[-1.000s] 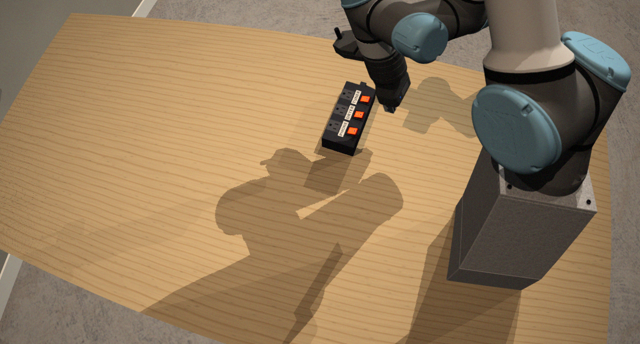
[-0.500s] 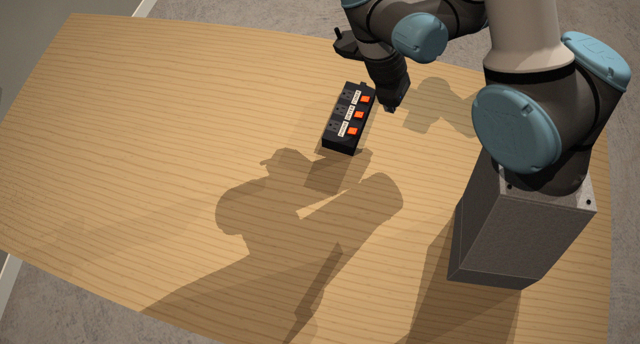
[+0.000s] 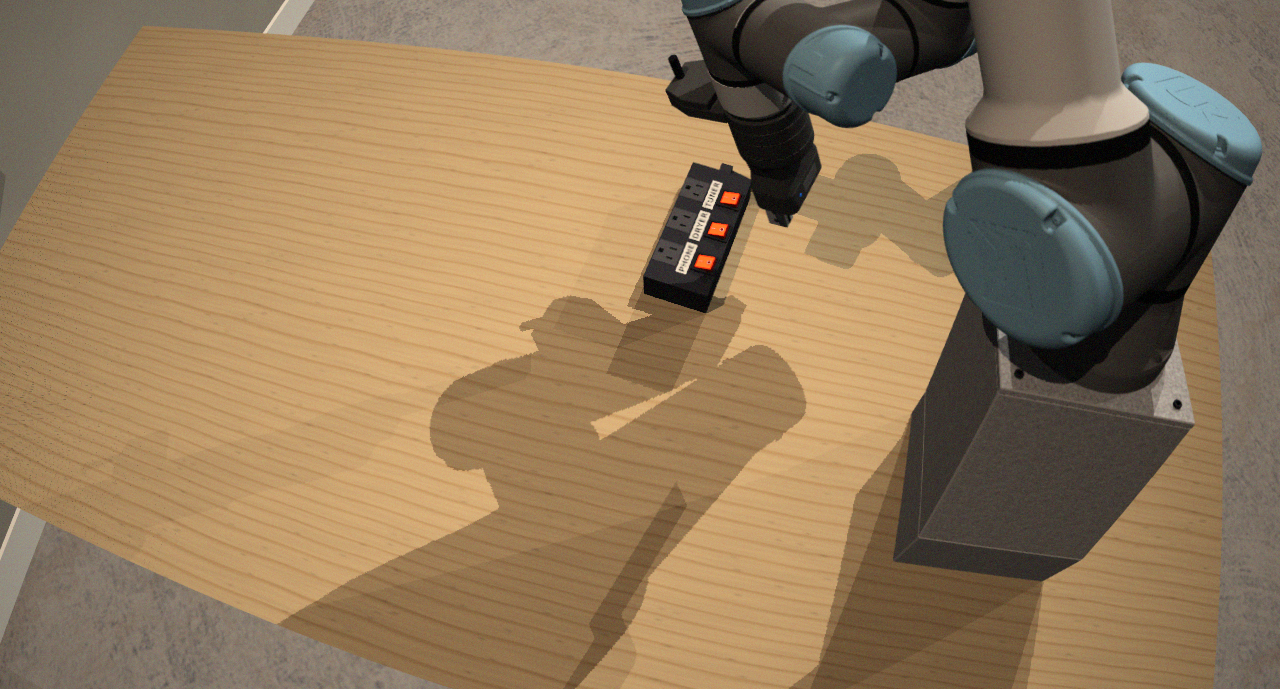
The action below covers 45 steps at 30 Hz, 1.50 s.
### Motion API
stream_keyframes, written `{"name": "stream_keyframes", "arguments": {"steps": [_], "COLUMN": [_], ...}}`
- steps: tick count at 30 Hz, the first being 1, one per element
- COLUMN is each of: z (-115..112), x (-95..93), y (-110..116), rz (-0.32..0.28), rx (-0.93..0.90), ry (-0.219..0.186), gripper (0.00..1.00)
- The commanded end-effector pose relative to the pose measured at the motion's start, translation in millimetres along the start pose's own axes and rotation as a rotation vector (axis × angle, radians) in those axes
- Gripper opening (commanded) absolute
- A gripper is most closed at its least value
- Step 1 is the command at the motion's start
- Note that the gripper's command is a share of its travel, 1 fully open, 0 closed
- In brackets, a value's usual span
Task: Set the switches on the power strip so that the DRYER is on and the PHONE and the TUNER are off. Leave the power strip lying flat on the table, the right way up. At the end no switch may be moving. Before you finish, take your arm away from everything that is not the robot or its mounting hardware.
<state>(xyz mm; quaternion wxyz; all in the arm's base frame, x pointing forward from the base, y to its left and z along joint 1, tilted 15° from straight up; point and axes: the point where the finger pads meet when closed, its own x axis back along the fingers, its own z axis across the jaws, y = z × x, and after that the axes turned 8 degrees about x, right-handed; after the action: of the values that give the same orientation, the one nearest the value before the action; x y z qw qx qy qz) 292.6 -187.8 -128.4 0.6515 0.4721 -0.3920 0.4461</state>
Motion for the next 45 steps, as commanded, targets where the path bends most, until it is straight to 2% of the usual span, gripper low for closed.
{"name": "stream_keyframes", "arguments": {"steps": [1, 19, 25, 27, 32, 35, 45], "z": [0, 1, 2, 2, 1, -1, -1], "x": [0.3, -3.2, -33.4, -33.4, -67.9, -80.7, -84.8], "y": [0, -2, -14, -14, -24, -26, -27], "rz": [0.001, 0.001, 0.001, 0.001, 0.0, 0.0, 0.0], "rx": [0.0, 0.0, 0.0, 0.0, 0.0, 0.0, 0.0], "ry": [0.001, 0.001, 0.0, 0.0, 0.0, 0.0, 0.0], "gripper": [0.0, 0.0, 0.0, 0.0, 0.0, 0.0, 0.0]}}
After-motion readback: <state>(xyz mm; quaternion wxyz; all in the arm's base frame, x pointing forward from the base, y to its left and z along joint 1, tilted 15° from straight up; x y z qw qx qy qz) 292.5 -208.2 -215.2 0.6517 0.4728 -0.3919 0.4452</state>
